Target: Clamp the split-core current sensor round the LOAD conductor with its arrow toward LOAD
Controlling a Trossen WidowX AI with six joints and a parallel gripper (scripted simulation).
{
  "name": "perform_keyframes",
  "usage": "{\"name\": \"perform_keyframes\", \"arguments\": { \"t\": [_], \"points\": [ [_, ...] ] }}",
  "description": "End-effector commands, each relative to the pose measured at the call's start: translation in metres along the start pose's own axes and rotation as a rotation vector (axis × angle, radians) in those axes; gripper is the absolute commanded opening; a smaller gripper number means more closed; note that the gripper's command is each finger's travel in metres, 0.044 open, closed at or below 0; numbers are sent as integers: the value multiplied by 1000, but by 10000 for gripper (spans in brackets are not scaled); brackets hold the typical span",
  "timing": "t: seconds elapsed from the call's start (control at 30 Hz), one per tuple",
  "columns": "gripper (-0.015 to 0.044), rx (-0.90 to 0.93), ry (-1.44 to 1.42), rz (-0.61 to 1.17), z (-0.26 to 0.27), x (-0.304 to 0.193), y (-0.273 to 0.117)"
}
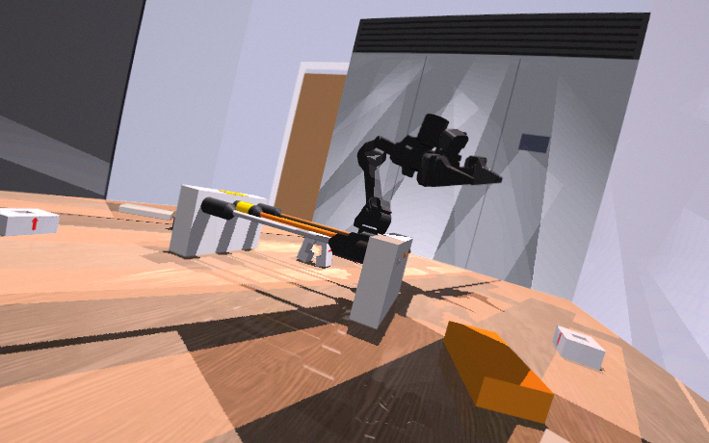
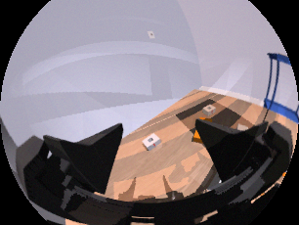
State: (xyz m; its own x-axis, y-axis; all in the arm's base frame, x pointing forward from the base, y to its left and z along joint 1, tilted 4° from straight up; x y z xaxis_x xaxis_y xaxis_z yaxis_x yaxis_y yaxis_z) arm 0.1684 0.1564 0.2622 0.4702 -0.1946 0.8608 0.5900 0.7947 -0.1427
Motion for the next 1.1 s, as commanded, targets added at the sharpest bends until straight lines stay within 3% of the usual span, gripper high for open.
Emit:
{"name": "perform_keyframes", "arguments": {
  "t": [0.0,0.37,0.67,0.87,1.07],
  "points": [
    [440,-210,-73,-164,-35,37,-11],
    [440,-805,-253,-488,-112,115,-85],
    [440,-819,-253,-488,-114,116,-87],
    [440,-1011,-83,-287,-161,127,-99],
    [440,-1248,229,6,-227,128,-142]
  ]
}}
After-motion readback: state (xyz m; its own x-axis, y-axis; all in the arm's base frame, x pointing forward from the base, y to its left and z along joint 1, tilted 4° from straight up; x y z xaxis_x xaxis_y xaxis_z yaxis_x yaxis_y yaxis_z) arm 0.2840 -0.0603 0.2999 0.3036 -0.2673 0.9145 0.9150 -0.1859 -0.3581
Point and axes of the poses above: the point midway between the two fingers, 35 mm back from their tips, its own y axis out along the fingers, its own z axis across the jaws, x = y × z, the point moved 7 cm from there along -y, back along the fingers, and after that the axes turned 11 degrees about y, right-handed, at the moved point
